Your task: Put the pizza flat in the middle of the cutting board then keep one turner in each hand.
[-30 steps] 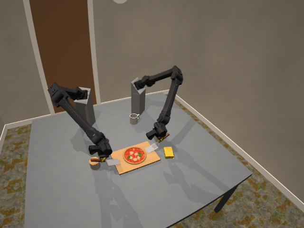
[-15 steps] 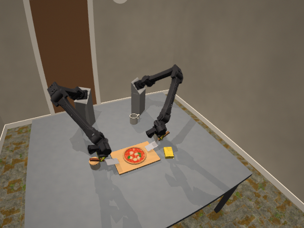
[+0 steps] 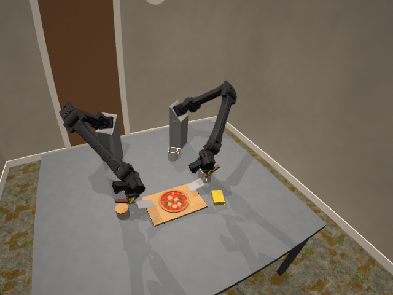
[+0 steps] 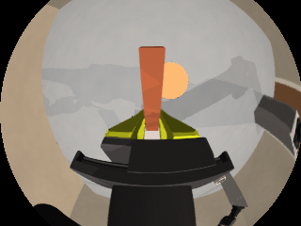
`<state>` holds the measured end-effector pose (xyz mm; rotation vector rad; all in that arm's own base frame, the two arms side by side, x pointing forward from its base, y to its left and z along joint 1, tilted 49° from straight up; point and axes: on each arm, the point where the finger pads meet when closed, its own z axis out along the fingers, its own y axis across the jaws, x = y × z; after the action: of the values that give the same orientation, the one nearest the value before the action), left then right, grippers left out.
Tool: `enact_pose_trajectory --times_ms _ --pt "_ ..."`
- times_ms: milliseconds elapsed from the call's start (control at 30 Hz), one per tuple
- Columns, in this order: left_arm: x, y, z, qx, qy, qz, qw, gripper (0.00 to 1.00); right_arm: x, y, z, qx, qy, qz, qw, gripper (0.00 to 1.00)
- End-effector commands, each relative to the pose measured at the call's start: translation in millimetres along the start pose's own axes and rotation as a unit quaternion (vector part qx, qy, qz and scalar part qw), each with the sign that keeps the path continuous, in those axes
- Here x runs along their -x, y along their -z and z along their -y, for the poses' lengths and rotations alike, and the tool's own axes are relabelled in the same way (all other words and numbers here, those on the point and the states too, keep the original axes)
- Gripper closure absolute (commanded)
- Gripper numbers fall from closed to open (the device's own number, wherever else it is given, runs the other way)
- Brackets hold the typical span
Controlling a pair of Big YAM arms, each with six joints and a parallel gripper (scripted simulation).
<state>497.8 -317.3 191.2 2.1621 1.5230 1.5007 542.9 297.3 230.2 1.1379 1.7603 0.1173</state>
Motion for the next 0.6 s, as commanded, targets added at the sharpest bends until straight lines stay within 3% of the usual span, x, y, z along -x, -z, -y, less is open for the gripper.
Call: enact_pose_trajectory --times_ms 0,67,133,200,267,333,400,567 --pt "-12.6 40.9 -27.6 0.028 0.032 0.015 0.999 0.94 19.5 34.9 -23.5 0.024 -0.032 -0.003 0.999 0.94" --pt "-19.6 23.3 -30.3 0.024 0.03 0.01 0.999 0.94 19.8 37.8 -22.8 0.025 -0.025 -0.003 0.999 0.94" --pt "-19.6 23.3 -30.3 0.024 0.03 0.01 0.999 0.94 19.8 37.8 -22.8 0.025 -0.025 -0.003 0.999 0.94" --pt "-3.2 -1.4 0.5 0.003 -0.002 0.003 1.0 0.94 22.0 47.8 -22.1 0.024 -0.032 -0.004 0.999 0.94" --pt "-10.1 4.7 -1.8 0.007 0.013 0.004 1.0 0.94 1.1 31.2 -4.8 0.01 -0.005 -0.003 1.0 0.94" --pt "-1.3 15.8 -5.2 0.012 0.005 0.009 1.0 0.94 8.5 16.3 -0.5 -0.001 -0.009 0.003 1.0 0.94" --pt "-2.9 25.7 -18.7 0.026 0.02 0.015 0.999 0.94 10.9 18.5 -6.4 0.003 -0.014 0.003 1.0 0.94" --pt "-7.8 19.5 -16.9 0.02 0.021 0.01 1.0 0.94 8.1 22.7 -8.8 0.007 -0.013 0.0 1.0 0.94"
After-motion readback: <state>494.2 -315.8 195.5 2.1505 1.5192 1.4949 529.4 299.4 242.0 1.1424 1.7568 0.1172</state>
